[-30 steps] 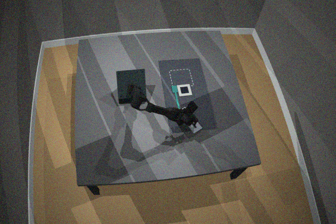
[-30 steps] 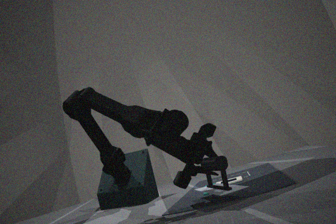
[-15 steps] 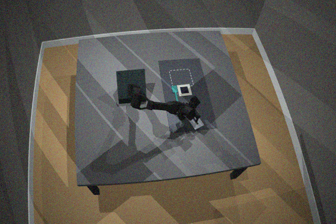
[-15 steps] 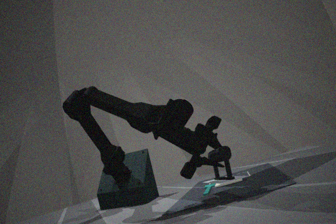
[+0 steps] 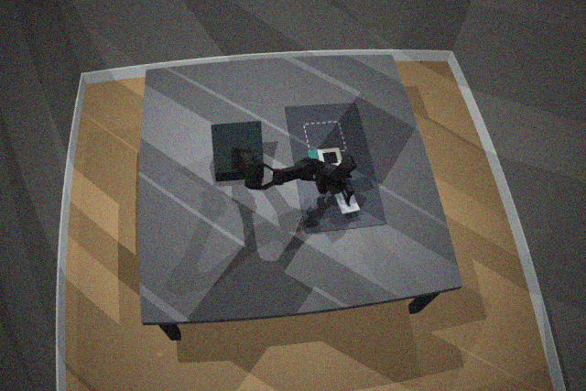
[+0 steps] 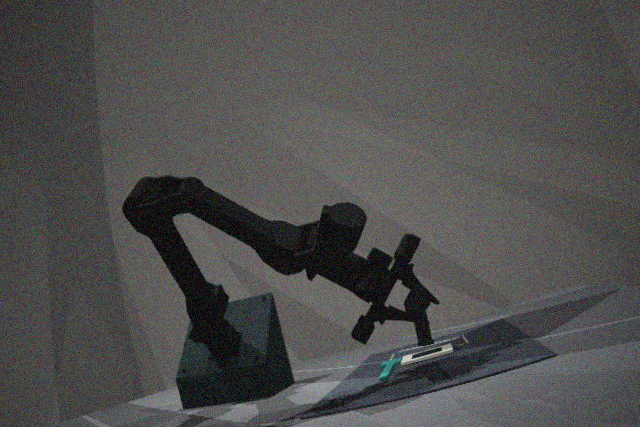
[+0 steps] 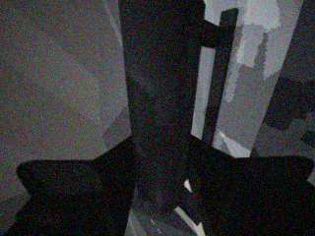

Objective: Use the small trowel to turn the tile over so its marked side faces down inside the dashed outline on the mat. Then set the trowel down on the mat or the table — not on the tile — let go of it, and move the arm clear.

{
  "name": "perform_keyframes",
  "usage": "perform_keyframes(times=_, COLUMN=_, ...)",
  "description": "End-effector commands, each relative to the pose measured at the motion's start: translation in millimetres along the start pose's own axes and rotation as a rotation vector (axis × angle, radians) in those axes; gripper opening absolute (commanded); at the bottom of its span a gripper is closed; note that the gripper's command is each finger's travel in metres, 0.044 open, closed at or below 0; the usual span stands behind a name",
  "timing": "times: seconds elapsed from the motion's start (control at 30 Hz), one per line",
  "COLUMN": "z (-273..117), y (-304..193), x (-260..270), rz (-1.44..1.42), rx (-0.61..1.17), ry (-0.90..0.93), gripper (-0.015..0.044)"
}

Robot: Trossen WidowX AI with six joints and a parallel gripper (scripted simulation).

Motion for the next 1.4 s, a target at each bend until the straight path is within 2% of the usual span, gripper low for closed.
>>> perform_keyframes(times=0.0, z=-3.6, y=-16.5, x=6.1, rz=0.041, rx=-0.055, ry=0.012, gripper=0.0)
perform_keyframes(times=0.17, z=-7.8, y=-32.3, x=8.0, rz=0.08, rx=-0.102, ry=0.016, gripper=0.0)
perform_keyframes(times=1.37, z=16.6, y=-39.6, x=-23.4, rz=0.079, rx=-0.102, ry=0.015, gripper=0.0)
Point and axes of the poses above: the point midway between the two fingers, 35 mm back from their tips, its own z axis out along the fingers, its own x axis across the jaws, y = z × x, the point moved 7 cm from there along -z, back along the fingers, and after that the axes turned 6 degrees about -z, right-handed, at the moved point
